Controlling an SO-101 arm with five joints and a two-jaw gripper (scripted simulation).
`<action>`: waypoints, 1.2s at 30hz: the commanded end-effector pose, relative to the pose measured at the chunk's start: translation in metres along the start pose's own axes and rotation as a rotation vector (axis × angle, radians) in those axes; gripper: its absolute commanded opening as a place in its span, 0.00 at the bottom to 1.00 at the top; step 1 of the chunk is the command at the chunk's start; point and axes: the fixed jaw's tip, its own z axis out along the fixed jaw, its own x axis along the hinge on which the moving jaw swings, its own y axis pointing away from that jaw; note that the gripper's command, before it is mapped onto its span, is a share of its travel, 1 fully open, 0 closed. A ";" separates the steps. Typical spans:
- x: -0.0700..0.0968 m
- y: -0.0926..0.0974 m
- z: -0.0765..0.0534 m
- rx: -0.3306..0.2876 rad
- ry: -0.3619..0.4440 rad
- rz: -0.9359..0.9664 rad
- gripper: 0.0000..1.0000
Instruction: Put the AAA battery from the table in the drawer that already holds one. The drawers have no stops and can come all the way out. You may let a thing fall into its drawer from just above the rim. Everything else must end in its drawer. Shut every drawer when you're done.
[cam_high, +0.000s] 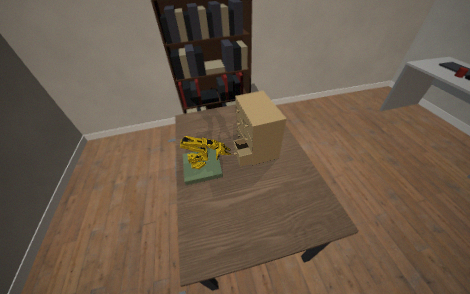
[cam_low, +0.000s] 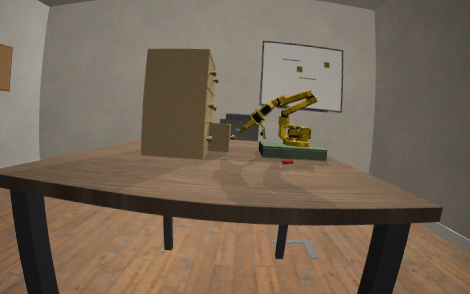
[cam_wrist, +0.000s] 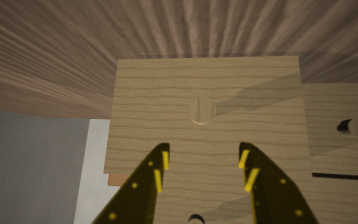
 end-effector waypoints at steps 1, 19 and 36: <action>-0.001 -0.001 0.006 0.005 -0.007 -0.002 0.21; 0.003 -0.001 0.028 0.006 -0.007 -0.001 0.21; 0.001 -0.002 0.039 0.006 -0.007 0.000 0.21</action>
